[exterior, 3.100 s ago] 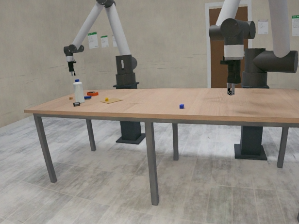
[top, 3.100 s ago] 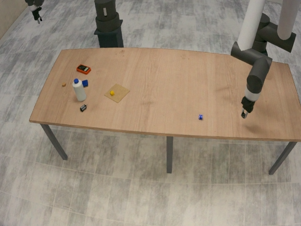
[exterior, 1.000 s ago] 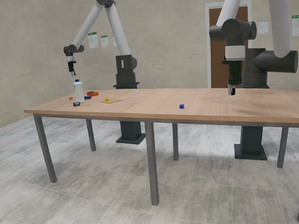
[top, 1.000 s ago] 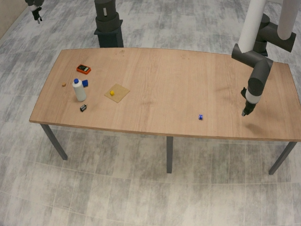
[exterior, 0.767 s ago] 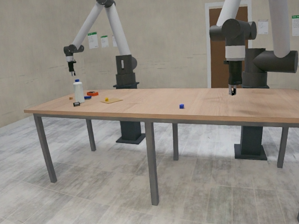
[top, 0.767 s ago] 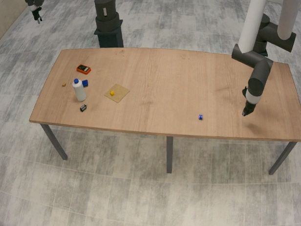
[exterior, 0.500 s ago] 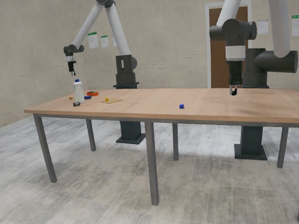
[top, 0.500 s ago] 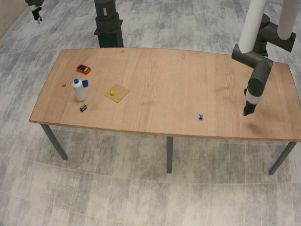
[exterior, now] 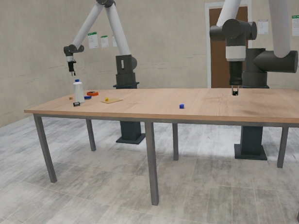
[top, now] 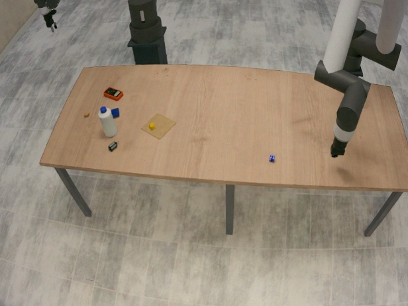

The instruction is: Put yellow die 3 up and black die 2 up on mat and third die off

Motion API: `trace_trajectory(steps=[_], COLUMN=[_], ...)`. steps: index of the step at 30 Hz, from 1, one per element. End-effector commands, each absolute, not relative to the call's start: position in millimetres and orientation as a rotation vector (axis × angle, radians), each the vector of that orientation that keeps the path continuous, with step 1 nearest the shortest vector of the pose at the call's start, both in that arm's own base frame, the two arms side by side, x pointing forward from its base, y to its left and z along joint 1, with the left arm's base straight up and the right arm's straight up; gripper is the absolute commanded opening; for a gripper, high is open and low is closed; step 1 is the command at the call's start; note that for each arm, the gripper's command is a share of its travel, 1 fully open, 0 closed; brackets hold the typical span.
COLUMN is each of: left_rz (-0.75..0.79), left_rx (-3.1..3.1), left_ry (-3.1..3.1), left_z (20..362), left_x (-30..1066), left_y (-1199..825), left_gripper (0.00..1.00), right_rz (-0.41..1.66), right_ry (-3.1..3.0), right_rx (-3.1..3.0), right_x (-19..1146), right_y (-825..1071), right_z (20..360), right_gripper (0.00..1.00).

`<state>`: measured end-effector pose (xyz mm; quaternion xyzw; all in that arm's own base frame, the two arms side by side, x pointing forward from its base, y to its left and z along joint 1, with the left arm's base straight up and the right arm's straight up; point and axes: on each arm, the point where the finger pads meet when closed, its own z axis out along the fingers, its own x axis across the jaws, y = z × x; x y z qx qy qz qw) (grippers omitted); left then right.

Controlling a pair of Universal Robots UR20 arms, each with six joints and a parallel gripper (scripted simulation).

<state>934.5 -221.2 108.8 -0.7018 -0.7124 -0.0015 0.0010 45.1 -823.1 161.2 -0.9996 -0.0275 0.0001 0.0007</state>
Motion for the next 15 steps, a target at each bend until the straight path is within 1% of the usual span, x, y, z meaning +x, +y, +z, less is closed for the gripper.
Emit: trace_trajectory(steps=[1,15], left_rz=[0.000,0.000], left_rx=[-2.361,-2.458], left_ry=[-2.072,-1.957], left_z=[109.3,109.0], left_x=[936.1,937.4], left_y=[-217.5,-214.7], left_gripper=[0.49,0.49], right_rz=[0.000,0.000], right_ry=[-0.086,-0.086], right_rx=[-3.140,-3.140], right_x=[45.3,45.3], right_y=[-823.7,-823.7], right_z=[162.0,162.0], right_gripper=[1.00,1.00])
